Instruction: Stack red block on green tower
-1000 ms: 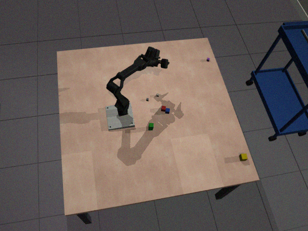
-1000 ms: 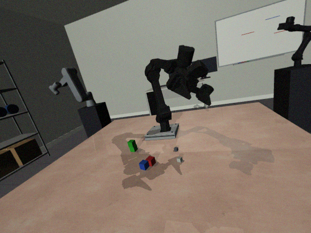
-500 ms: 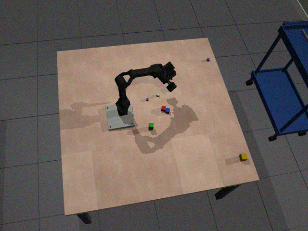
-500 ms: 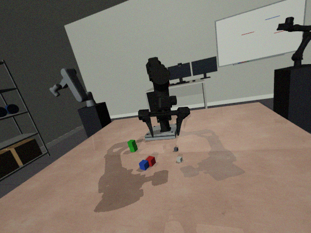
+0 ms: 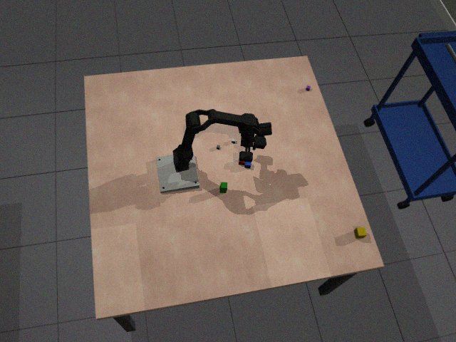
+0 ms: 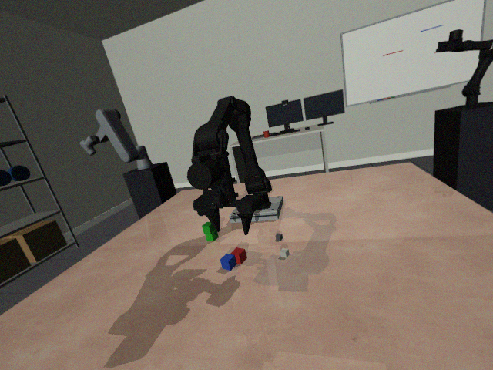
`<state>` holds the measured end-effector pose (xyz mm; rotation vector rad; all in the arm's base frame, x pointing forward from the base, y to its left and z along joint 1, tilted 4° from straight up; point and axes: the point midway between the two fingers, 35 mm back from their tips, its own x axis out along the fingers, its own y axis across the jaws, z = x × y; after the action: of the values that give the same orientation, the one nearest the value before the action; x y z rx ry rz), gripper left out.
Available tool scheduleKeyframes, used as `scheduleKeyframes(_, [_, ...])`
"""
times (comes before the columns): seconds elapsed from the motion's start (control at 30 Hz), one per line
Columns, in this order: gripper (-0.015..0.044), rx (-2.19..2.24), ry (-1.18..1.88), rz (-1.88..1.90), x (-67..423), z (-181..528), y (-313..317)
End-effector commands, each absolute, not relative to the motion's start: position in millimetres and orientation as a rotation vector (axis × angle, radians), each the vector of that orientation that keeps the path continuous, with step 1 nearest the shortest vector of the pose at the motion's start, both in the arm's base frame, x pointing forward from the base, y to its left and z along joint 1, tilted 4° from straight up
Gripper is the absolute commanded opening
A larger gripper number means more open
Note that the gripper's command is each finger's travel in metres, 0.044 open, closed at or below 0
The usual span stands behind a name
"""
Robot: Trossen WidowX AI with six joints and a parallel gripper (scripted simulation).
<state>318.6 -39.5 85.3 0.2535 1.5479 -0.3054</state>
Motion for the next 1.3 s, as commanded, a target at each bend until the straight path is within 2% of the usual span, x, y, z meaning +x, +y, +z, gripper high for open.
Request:
scheduleKeyframes(0.0, [0.044, 0.314, 1.586, -0.345, 313, 82, -44])
scheduleKeyframes(0.23, [0.044, 0.314, 1.586, -0.345, 313, 80, -43])
scheduleKeyframes(0.5, [0.044, 0.314, 1.586, -0.345, 310, 39, -42])
scheduleKeyframes(1.27, [0.044, 0.314, 1.586, -0.345, 309, 12, -41])
